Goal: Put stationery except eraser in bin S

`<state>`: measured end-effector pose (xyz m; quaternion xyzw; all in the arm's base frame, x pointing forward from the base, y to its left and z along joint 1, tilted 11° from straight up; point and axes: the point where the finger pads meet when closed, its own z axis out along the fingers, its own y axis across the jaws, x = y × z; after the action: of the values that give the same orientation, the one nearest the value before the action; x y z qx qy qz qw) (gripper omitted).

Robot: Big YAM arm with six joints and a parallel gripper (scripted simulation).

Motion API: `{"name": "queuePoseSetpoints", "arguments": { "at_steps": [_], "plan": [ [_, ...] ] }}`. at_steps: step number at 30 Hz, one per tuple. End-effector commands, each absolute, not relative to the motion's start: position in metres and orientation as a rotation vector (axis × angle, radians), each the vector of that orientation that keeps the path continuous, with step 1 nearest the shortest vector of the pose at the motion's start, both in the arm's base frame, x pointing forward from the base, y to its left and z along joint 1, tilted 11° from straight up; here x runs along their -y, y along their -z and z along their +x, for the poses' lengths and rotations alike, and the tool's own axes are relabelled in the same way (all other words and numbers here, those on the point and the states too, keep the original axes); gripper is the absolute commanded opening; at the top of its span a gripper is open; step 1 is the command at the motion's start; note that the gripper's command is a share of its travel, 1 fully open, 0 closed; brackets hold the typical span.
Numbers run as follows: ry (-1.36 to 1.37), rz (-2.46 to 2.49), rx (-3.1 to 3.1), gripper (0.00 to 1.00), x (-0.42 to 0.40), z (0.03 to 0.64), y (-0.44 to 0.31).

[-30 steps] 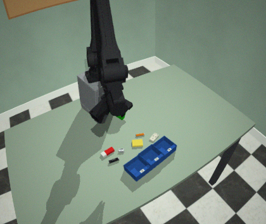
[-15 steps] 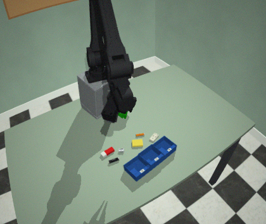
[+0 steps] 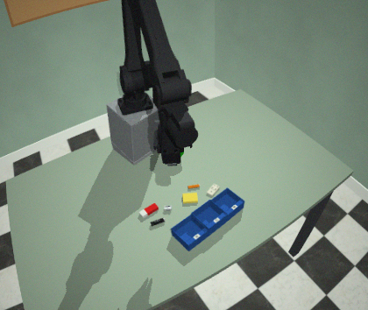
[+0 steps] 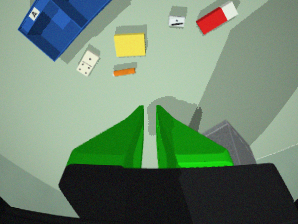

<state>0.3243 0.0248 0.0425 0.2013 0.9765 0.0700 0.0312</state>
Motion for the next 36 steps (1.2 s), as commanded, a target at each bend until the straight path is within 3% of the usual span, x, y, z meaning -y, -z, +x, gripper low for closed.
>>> {"name": "queuePoseSetpoints", "arguments": {
  "at_steps": [1,17,30,36],
  "plan": [
    [-0.203,0.390,-2.980,0.09,-0.031,0.333,-0.054],
    [-0.092,-0.174,-2.923,0.09,-0.041,0.333,-0.058],
    [-0.088,-0.170,-2.920,0.09,-0.039,0.340,-0.060],
    [-0.061,-0.400,-2.878,0.09,-0.028,0.392,-0.032]
  ]
}}
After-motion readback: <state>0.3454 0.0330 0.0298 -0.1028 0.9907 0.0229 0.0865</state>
